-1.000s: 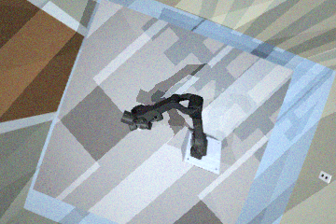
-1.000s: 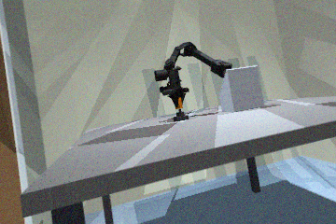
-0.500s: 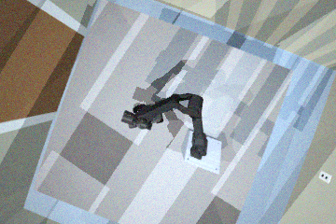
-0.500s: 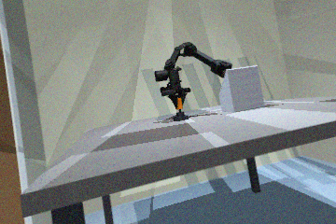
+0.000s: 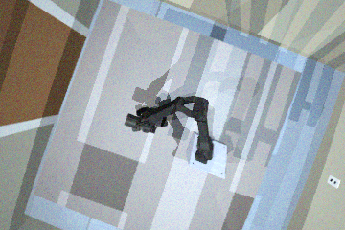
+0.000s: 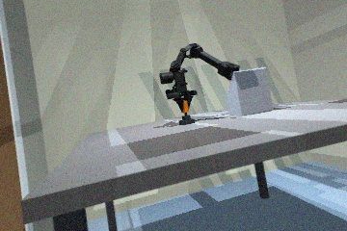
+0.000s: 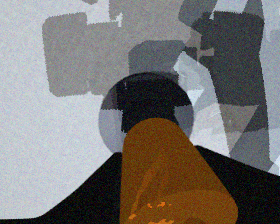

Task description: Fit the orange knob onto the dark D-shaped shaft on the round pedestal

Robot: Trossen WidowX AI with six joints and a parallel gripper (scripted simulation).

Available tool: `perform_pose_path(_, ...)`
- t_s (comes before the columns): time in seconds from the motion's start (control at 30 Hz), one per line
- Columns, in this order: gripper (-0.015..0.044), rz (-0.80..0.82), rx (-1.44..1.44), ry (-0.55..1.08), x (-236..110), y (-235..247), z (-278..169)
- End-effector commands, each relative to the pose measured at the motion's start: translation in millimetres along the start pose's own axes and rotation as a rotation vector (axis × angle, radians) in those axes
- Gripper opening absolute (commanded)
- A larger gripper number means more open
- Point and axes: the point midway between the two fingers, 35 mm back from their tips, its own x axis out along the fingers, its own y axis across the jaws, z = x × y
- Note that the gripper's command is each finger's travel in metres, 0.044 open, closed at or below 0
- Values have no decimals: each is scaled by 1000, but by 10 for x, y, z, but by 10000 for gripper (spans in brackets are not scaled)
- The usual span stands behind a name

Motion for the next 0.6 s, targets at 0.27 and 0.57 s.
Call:
perform_pose_path(0.27,0,2,212,-2,-12,6,4)
perform_pose_path(0.57,0,2,212,-2,16,5,5)
